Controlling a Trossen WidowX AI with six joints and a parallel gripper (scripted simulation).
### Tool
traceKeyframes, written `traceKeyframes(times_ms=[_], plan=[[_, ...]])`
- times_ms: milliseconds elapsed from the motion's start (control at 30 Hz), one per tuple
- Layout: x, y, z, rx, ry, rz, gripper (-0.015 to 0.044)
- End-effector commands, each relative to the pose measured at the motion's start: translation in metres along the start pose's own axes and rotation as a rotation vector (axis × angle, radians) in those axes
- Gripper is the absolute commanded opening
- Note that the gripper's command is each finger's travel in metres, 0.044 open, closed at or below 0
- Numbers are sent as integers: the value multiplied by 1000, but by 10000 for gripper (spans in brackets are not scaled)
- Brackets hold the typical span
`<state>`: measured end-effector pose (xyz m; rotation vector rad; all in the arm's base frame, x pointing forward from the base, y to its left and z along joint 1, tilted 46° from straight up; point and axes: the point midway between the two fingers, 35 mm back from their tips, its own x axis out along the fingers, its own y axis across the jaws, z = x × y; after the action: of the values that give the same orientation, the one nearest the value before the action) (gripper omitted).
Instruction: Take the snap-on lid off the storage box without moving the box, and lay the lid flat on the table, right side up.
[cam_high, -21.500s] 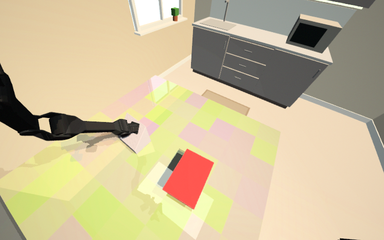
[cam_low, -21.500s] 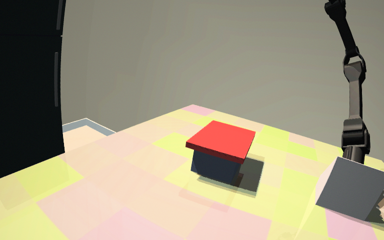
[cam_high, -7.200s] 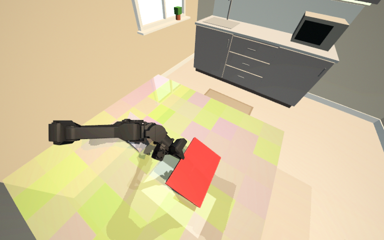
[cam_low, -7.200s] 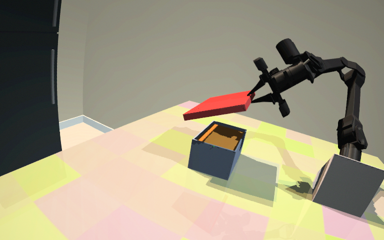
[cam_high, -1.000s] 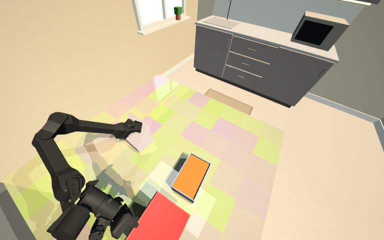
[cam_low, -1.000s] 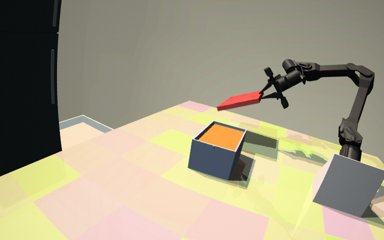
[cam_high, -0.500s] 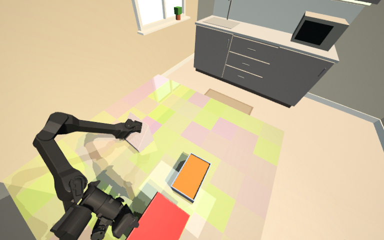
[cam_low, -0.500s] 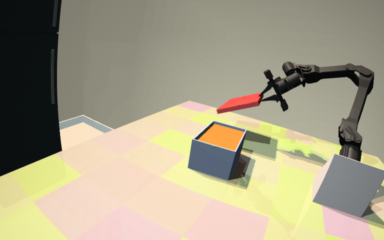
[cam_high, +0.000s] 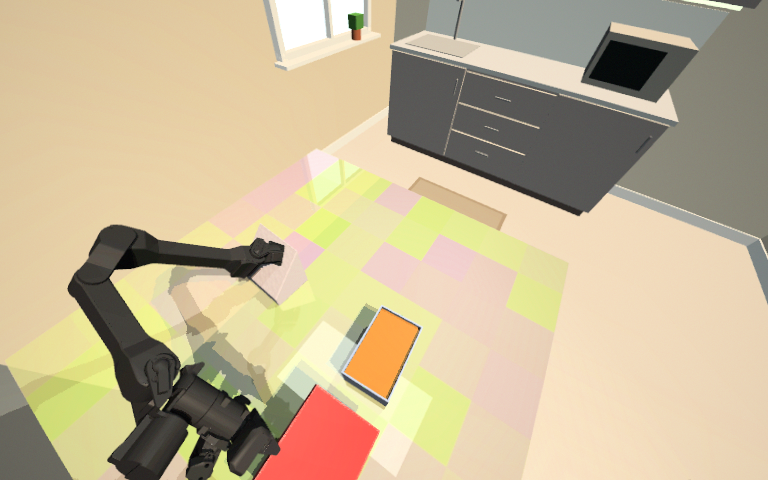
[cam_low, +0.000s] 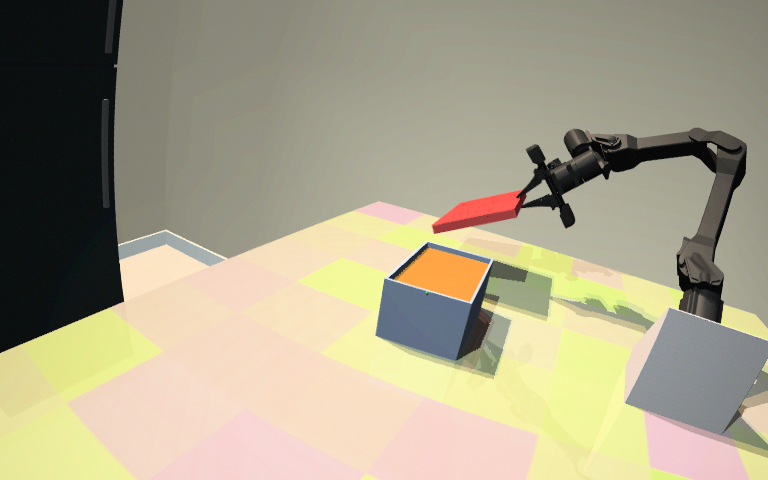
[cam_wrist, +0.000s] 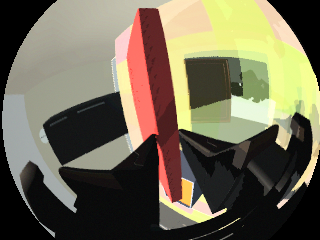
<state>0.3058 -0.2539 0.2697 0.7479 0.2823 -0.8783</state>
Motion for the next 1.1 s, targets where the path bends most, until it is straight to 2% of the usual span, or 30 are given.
traceKeyframes(times_ms=[0,1067], plan=[[2,2,-2,-8,5,15,0],[18,-18,-1,-9,4,15,0]])
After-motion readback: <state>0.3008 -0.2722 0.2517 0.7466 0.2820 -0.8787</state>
